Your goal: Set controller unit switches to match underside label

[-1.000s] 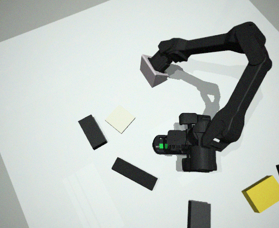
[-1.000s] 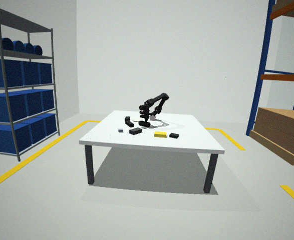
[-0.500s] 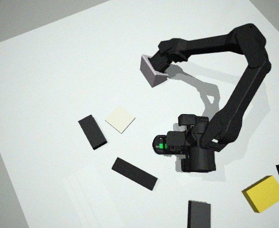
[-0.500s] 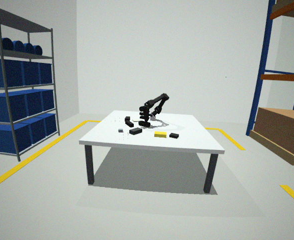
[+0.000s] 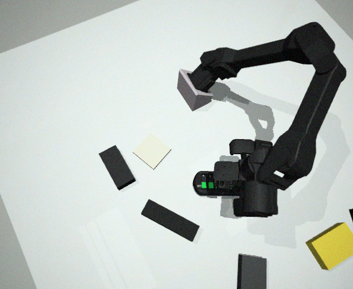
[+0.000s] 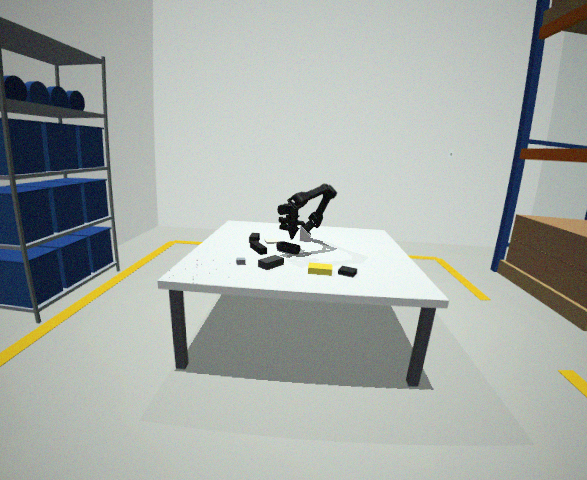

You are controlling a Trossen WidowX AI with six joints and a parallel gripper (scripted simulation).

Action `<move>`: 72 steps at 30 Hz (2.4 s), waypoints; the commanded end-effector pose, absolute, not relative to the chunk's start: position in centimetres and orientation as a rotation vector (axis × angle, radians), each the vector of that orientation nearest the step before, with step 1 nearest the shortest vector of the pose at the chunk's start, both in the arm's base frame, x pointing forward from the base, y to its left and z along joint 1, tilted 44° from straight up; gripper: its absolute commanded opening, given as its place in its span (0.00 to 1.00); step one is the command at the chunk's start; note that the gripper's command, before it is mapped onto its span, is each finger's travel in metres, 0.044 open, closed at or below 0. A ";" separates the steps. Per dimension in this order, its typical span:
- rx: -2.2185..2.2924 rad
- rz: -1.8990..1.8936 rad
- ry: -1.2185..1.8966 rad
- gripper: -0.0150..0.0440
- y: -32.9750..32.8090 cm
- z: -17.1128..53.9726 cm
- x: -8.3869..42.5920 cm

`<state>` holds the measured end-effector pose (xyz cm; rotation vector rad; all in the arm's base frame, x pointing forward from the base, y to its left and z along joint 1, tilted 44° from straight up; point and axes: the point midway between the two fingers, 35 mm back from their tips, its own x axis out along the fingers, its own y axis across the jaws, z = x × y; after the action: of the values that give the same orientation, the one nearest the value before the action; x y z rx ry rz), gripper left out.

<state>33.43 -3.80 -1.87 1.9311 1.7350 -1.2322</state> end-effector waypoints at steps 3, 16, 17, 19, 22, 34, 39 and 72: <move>1.919 -1.233 1.744 0.25 -5.4 -2.6 31.6; 1.918 -1.235 1.741 0.25 -5.9 -2.9 31.2; 1.918 -1.235 1.741 0.25 -5.9 -2.9 31.2; 1.918 -1.235 1.741 0.25 -5.9 -2.9 31.2; 1.918 -1.235 1.741 0.25 -5.9 -2.9 31.2; 1.912 -1.237 1.751 0.25 -5.9 -3.0 31.5; 1.871 -1.255 1.824 0.25 -5.8 -4.0 33.0; 1.774 -1.294 1.982 0.25 -2.6 -9.2 35.5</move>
<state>35.55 -3.04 -8.82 1.7676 1.9810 -1.2887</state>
